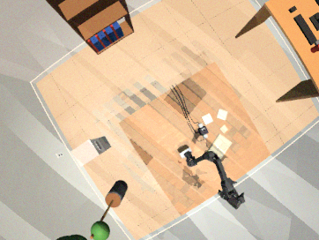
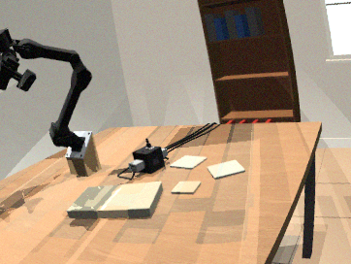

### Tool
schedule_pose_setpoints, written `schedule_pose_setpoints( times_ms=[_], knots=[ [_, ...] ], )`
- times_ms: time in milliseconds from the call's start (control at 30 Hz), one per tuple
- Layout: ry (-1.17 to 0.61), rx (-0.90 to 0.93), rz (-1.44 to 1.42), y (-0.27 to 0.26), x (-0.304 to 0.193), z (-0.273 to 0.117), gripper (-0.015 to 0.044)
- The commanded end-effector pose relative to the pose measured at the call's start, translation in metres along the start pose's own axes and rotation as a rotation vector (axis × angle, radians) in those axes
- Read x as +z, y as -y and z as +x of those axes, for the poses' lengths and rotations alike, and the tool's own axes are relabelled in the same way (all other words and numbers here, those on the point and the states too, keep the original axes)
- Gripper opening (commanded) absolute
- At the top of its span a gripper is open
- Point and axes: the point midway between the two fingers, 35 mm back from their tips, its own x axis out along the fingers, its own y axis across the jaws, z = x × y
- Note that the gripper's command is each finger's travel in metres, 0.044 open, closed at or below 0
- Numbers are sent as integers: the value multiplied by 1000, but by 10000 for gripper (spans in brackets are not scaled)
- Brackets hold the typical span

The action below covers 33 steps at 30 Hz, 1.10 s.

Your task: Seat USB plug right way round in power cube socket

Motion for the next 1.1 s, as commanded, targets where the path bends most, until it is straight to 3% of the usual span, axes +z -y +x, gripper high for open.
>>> schedule_pose_setpoints(
  times_ms=[0,267,567,833,1067],
  knots=[
    [-3,2,8,-1,2,-1,426],
    [-89,-22,371,-24,83,2,440],
    [-115,-286,694,21,142,76,440],
    [-61,-680,806,116,125,158,440],
    [-3,-1024,670,217,64,189,440]
  ],
)
